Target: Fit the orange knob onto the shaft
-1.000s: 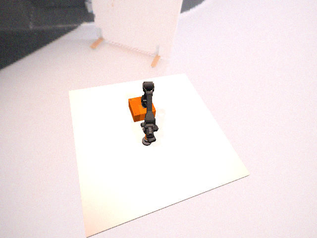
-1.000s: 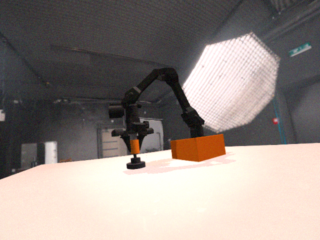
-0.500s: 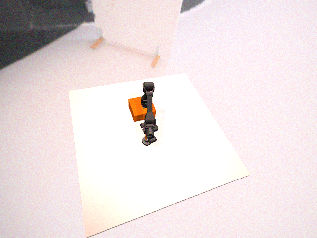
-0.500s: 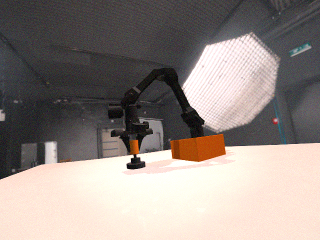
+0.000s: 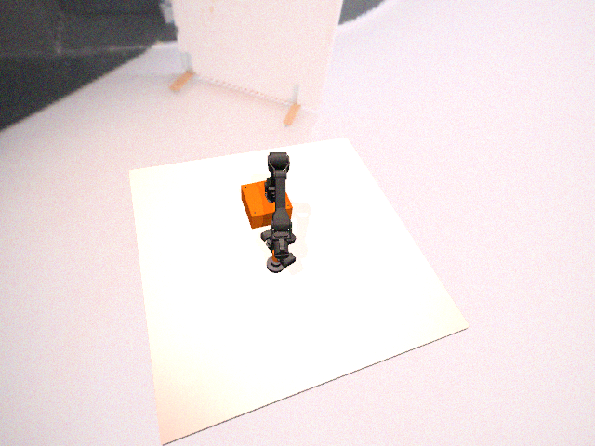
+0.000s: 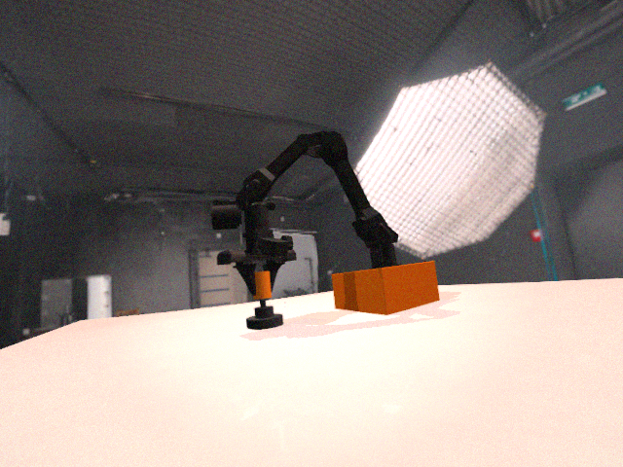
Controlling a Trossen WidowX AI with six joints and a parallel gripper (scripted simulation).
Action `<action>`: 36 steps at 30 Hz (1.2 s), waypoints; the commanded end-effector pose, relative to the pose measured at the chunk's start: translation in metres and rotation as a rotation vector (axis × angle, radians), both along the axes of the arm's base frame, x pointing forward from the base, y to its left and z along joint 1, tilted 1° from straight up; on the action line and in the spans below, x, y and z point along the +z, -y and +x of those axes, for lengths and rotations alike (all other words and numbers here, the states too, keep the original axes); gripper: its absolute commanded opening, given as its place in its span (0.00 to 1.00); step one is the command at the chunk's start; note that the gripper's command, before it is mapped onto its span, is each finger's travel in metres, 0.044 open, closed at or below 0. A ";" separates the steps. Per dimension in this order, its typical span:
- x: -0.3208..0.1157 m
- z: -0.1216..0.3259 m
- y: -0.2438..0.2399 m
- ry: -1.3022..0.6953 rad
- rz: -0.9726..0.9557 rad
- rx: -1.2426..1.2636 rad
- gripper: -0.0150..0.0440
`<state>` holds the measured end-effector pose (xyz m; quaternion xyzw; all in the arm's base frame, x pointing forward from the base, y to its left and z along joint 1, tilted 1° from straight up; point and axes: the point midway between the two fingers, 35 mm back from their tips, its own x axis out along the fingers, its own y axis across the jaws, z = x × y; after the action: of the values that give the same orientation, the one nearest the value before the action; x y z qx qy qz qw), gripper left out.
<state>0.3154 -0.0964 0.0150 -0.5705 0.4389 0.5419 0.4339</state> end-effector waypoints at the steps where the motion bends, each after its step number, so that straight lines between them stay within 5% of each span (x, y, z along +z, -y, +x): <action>1: 0.000 -0.003 -0.001 0.002 -0.002 0.057 0.25; 23: 0.001 -0.001 -0.001 0.003 -0.002 0.057 0.25; 36: 0.000 0.005 0.001 -0.004 -0.008 0.266 0.25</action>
<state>0.3166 -0.0965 0.0138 -0.6174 0.3696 0.5937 0.3602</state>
